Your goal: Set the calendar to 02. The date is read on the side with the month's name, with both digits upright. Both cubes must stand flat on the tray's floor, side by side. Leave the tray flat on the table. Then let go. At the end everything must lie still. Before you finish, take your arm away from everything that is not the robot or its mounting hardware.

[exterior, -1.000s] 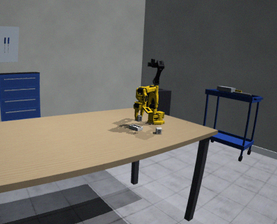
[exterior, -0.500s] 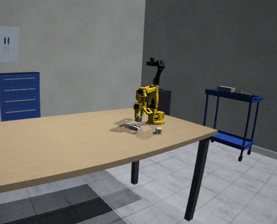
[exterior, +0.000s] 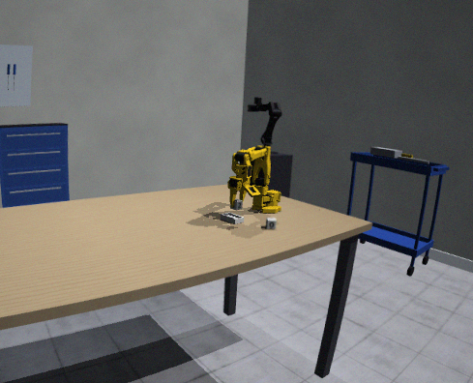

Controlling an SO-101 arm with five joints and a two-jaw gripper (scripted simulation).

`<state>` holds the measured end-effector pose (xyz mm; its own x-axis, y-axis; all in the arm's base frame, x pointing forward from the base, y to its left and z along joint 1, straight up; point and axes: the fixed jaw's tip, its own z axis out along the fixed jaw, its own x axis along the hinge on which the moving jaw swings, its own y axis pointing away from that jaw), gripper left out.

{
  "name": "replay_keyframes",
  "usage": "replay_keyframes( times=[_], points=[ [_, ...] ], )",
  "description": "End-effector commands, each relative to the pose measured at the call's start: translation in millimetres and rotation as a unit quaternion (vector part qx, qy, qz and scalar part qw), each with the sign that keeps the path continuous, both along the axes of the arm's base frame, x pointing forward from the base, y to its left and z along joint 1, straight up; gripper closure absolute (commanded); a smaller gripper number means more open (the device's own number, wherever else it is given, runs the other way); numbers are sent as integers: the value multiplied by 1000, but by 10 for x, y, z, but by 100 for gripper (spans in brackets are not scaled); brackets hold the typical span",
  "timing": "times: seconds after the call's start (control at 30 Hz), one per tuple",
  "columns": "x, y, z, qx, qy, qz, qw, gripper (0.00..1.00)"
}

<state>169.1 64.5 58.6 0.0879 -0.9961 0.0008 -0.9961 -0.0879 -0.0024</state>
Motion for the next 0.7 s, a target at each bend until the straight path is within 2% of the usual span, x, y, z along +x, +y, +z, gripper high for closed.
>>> replay_keyframes(
  times=[0.0,0.67],
  points=[
    [34,40,47,10,-23,0,1000,100],
    [33,39,-14,10,-23,0,1000,100]
  ],
)
